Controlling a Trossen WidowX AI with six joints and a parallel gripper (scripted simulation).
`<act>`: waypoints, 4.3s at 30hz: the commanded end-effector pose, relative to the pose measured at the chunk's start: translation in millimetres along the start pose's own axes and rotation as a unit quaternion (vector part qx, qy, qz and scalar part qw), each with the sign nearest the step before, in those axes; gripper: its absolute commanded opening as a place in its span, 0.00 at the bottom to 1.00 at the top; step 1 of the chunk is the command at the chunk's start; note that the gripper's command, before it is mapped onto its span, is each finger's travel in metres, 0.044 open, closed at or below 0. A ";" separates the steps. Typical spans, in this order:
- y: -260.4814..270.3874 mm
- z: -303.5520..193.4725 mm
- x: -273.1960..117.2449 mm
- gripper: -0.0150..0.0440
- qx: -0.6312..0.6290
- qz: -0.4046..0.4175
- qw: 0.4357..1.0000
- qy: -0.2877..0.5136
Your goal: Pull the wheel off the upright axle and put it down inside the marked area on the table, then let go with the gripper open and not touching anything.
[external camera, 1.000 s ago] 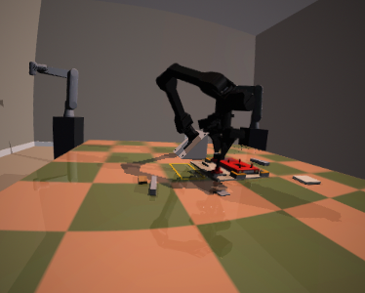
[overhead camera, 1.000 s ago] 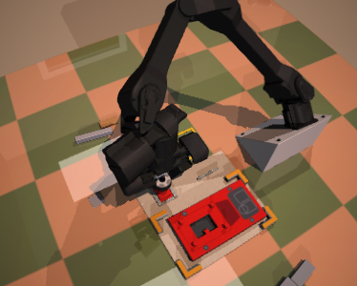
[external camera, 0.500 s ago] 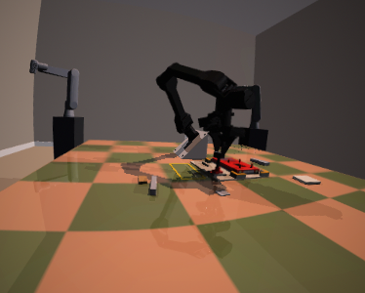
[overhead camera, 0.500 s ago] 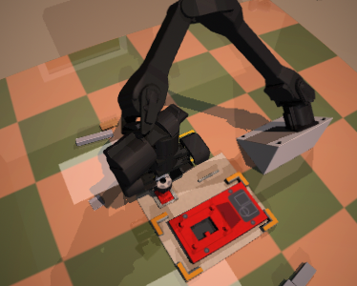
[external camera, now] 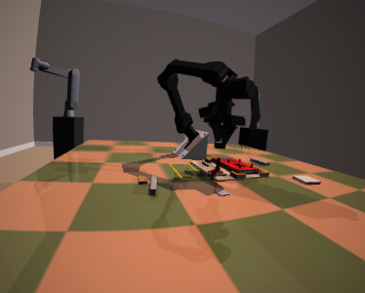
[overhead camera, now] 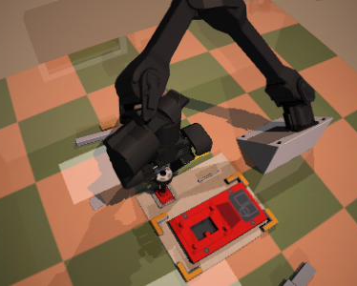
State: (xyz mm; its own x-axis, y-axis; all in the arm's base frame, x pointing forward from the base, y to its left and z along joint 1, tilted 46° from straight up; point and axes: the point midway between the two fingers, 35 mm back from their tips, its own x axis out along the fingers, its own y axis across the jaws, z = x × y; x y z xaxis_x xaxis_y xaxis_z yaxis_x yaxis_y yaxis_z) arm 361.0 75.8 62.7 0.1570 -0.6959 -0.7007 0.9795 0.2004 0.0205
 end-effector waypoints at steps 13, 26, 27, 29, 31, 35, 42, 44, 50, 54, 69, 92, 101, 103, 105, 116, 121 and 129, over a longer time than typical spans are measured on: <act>-22.2 40.0 -1.4 0.25 -0.001 -0.004 1.000 0.000; -44.6 70.5 -3.4 0.25 0.000 -0.005 1.000 0.000; -46.5 72.7 -3.5 0.25 0.000 -0.005 1.000 0.000; -50.2 77.0 -3.6 0.25 0.000 -0.005 1.000 0.000; -54.0 81.3 -3.7 0.25 0.000 -0.005 1.000 0.000; -61.9 89.4 -3.9 0.25 0.001 -0.005 1.000 0.000; -66.8 94.2 -0.8 0.25 0.001 -0.005 1.000 0.000; -66.8 94.2 2.9 0.25 0.001 -0.005 1.000 0.000; -67.0 94.4 16.4 0.25 0.001 -0.005 1.000 -0.001; -65.6 93.7 28.3 0.25 0.001 -0.005 1.000 0.000; -68.2 95.2 100.1 0.25 0.001 -0.005 1.000 -0.002; -66.5 94.6 38.8 0.76 0.001 -0.005 1.000 -0.001; -104.8 68.1 14.3 1.00 -0.002 -0.005 1.000 0.007; -120.4 62.0 4.6 1.00 -0.002 -0.006 1.000 0.006; -136.4 57.4 -4.0 1.00 -0.001 -0.006 1.000 0.003; -147.9 55.1 -9.4 1.00 -0.001 -0.007 1.000 0.000; -147.9 55.1 -9.4 1.00 -0.001 -0.007 1.000 0.000; -147.9 55.1 -9.4 1.00 -0.001 -0.007 1.000 0.000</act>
State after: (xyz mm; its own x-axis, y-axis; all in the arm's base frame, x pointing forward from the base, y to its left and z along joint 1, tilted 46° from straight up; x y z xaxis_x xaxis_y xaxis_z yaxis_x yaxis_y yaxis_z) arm 222.6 14.6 106.0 0.1479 -0.6997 -0.6990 0.9805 0.1964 0.0109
